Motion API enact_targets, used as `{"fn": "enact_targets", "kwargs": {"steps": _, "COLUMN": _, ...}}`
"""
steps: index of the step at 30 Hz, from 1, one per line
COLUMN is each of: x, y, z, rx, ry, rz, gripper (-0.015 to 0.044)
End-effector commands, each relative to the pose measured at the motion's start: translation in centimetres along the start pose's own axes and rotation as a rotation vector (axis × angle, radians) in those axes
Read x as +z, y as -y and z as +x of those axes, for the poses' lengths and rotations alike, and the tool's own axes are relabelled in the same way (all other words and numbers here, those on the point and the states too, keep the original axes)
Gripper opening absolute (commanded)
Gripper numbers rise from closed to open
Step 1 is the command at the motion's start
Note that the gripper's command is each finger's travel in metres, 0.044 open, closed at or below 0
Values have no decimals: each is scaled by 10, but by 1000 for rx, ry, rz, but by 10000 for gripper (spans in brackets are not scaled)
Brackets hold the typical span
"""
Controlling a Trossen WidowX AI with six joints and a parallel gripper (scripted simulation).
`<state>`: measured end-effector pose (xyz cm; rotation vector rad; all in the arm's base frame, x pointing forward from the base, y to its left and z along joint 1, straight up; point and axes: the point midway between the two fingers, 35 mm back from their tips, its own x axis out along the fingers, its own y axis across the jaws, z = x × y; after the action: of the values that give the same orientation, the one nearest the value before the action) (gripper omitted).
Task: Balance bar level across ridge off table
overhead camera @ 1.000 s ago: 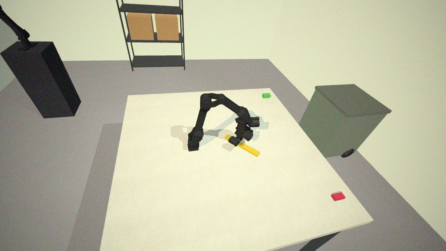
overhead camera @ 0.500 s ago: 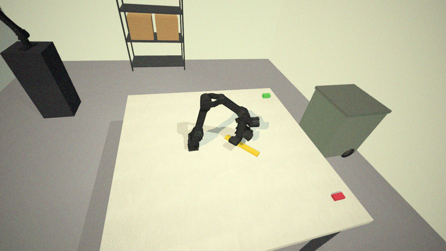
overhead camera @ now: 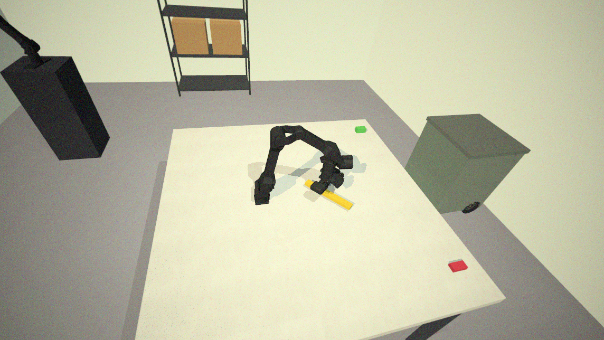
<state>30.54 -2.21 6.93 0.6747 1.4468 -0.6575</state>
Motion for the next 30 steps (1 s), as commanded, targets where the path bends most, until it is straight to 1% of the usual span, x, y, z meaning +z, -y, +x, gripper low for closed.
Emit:
{"fn": "enact_targets", "kwargs": {"steps": 1, "x": 2, "y": -2, "z": -11, "rx": 6, "ry": 8, "rz": -1, "gripper": 0}}
{"fn": "enact_targets", "kwargs": {"steps": 26, "x": -1, "y": 2, "z": -75, "rx": 4, "ry": 9, "rz": -4, "gripper": 0}}
{"fn": "enact_targets", "kwargs": {"steps": 30, "x": -5, "y": -7, "z": -75, "rx": 5, "ry": 9, "rz": 85, "gripper": 0}}
